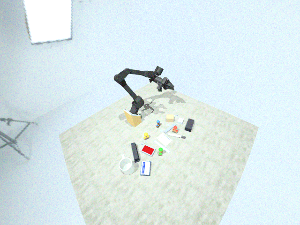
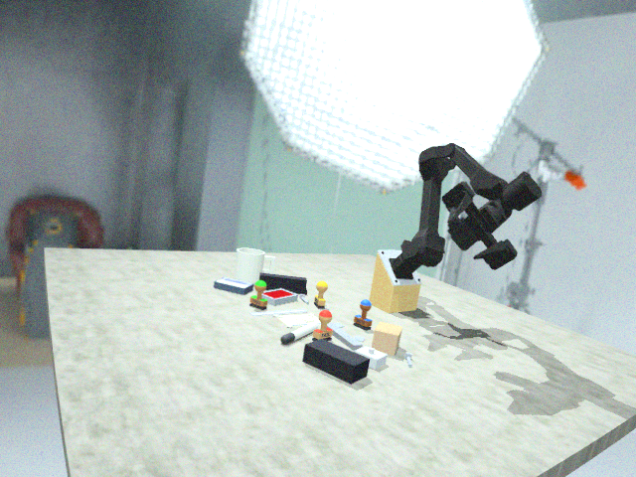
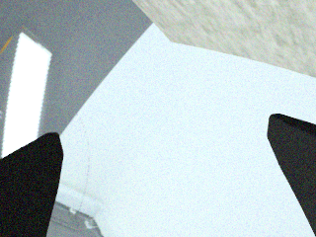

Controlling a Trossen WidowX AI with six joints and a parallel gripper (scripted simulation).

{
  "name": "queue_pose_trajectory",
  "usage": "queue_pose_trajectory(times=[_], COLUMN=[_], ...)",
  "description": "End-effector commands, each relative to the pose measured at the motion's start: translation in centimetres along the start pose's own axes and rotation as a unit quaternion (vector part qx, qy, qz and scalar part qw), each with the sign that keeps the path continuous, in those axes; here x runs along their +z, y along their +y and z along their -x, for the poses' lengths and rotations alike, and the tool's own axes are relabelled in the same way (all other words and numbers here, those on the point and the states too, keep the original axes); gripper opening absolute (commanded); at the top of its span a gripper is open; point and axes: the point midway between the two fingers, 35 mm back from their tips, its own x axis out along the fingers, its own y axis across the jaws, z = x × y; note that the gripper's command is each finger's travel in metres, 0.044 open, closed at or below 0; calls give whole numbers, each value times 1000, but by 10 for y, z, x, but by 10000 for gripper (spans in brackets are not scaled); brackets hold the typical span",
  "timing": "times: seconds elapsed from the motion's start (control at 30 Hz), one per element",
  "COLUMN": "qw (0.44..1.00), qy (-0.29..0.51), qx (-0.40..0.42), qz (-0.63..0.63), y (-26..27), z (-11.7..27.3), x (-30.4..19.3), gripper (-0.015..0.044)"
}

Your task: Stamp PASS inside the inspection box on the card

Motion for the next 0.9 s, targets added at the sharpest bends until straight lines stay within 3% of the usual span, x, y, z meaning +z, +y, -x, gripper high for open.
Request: queue_pose_trajectory(times=[0.0, 0.2, 0.47, 0.67, 0.87], qw=[1000, 950, 756, 643, 541], qy=[-3, -104, -263, -310, -303], qx=[1, -8, -136, -249, -379], qz=[10, 296, 583, 655, 687], y=[-1, -11, 13, 44, 80], z=[-1, -50, -128, -160, -182], x=[0, 16, 77, 121, 170], gripper=[374, 223, 223, 223, 223])
